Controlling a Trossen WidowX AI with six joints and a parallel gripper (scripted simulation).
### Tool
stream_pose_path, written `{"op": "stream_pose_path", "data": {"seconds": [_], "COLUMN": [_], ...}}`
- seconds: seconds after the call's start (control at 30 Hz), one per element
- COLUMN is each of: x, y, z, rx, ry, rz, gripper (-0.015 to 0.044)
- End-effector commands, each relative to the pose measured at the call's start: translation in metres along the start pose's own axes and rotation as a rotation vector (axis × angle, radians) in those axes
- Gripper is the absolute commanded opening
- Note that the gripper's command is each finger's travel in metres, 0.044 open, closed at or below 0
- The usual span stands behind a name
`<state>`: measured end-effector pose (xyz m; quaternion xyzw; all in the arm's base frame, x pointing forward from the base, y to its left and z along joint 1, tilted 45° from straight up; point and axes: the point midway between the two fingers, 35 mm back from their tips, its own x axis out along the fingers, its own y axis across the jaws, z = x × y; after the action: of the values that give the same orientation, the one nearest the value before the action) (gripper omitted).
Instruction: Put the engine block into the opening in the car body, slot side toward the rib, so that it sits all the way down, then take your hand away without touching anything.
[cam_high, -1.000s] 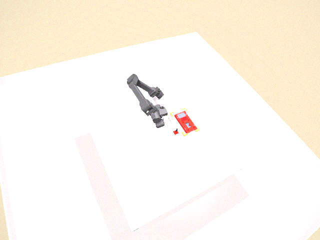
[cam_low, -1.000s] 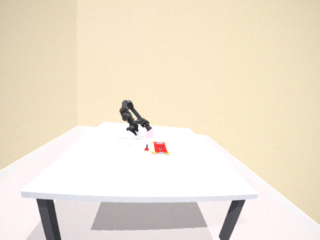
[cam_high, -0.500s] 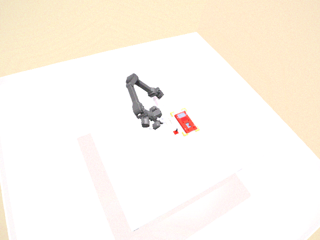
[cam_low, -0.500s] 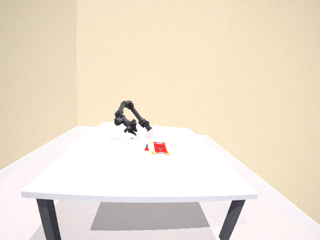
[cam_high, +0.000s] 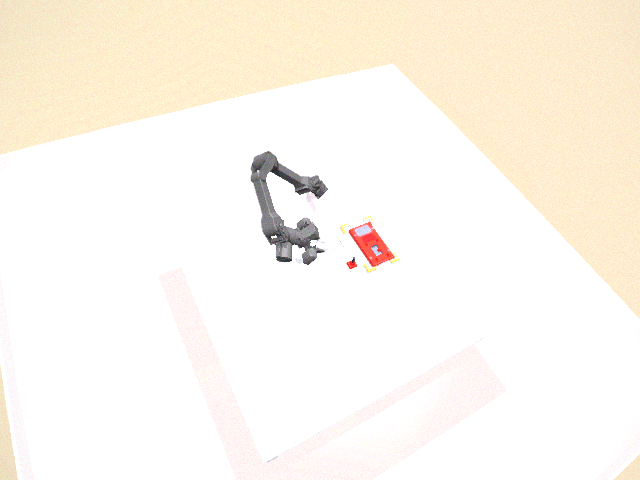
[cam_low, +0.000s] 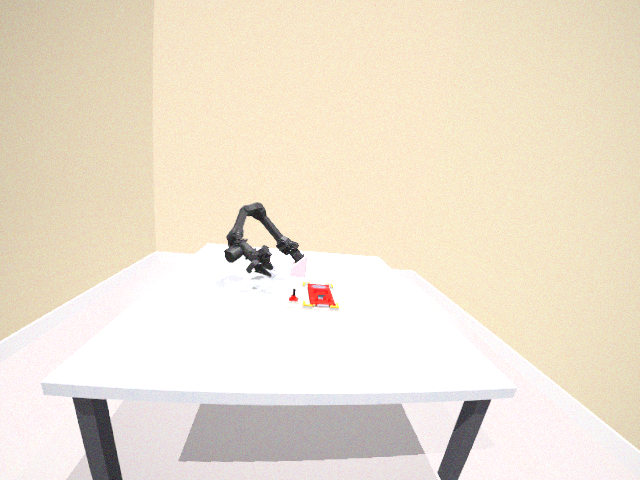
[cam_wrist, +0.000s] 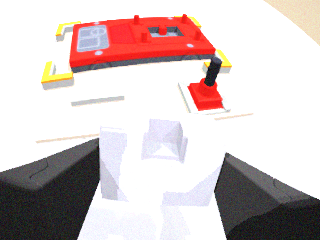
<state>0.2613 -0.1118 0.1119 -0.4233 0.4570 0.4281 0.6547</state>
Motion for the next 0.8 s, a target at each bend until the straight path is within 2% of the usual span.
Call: {"op": "stream_pose_path", "data": {"seconds": [0.0,0.77], "x": [0.006,0.037], "y": [0.000,0.001], "z": [-0.006,-0.054], "rx": [-0.004,-0.004], "ry": [-0.011,-0.008], "rz": [0.001,0.002], "gripper": [0.0000,0.0000]}}
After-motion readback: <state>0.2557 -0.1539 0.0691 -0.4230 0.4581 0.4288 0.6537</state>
